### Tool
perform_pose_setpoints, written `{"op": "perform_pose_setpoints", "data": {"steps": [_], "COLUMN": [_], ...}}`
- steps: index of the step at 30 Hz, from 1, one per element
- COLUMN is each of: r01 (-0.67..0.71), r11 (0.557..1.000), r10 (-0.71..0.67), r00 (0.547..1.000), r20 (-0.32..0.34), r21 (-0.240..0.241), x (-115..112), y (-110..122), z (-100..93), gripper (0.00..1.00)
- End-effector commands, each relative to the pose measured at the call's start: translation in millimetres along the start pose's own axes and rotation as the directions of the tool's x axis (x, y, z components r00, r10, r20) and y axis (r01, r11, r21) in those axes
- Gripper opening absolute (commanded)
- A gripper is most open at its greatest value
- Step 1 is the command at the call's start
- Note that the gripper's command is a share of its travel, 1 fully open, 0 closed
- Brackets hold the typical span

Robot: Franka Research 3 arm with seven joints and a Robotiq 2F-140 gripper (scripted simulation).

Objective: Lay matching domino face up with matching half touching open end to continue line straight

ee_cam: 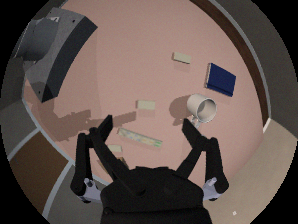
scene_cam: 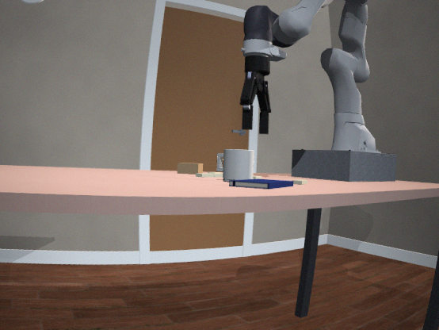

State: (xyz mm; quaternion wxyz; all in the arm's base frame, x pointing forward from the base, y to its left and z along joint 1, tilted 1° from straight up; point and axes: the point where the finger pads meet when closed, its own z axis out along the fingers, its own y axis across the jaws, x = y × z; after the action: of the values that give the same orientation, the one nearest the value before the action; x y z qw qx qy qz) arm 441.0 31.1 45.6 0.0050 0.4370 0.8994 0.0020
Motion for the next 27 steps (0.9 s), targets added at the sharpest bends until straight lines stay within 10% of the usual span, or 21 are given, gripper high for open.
{"op": "perform_pose_setpoints", "data": {"steps": [1,13,27], "r01": [-0.013,0.114,0.635], "r11": [1.0,0.994,0.772], "r10": [0.013,-0.114,-0.635], "r00": [1.0,0.994,0.773], "r20": [-0.001,-0.001,-0.016], "r21": [0.001,0.005,0.024], "x": [0.6,-0.5,2.7], "y": [-0.9,-3.2,-17.1], "z": [0.3,2.5,18.7], "gripper": [1.0,1.0,1.0]}}
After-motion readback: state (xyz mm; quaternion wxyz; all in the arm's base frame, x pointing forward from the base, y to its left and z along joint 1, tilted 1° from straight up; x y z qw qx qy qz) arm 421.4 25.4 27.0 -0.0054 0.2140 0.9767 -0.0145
